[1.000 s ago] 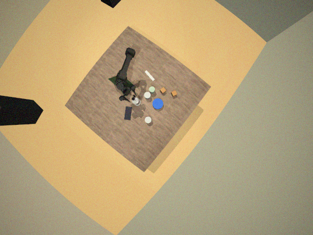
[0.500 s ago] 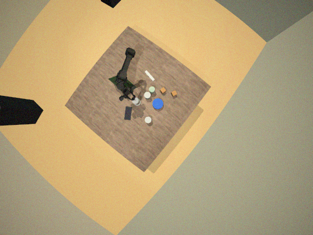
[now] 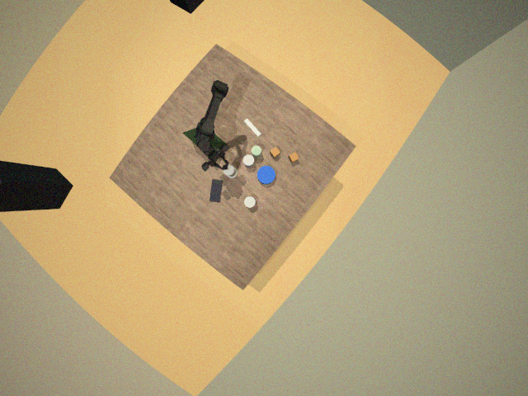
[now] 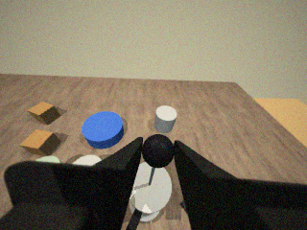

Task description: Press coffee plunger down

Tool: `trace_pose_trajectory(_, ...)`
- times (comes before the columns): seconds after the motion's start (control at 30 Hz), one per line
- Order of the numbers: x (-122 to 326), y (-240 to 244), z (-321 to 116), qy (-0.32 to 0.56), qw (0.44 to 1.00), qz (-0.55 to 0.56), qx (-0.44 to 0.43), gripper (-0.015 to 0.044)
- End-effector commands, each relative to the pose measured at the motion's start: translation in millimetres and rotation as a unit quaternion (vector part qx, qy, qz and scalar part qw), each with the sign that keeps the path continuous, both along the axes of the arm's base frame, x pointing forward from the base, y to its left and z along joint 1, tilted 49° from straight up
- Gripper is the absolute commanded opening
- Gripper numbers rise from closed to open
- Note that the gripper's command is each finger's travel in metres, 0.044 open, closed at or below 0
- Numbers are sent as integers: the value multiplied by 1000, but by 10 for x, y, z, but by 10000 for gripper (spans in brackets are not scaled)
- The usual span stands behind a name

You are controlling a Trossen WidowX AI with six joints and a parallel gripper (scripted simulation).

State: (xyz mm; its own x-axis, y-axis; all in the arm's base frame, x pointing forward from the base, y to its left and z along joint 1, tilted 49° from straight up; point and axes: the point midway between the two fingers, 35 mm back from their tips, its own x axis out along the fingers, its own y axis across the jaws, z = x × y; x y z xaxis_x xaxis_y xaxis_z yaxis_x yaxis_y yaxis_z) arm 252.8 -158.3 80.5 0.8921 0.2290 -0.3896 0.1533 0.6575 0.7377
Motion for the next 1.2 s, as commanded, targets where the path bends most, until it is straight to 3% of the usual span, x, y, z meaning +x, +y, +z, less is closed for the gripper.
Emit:
trace_pose_trajectory(0.0, 9, 69, -112, 10, 1000, 2, 2, 115)
trace_pose_trajectory(1.17, 127, 463, -524, 10, 1000, 1, 2, 115)
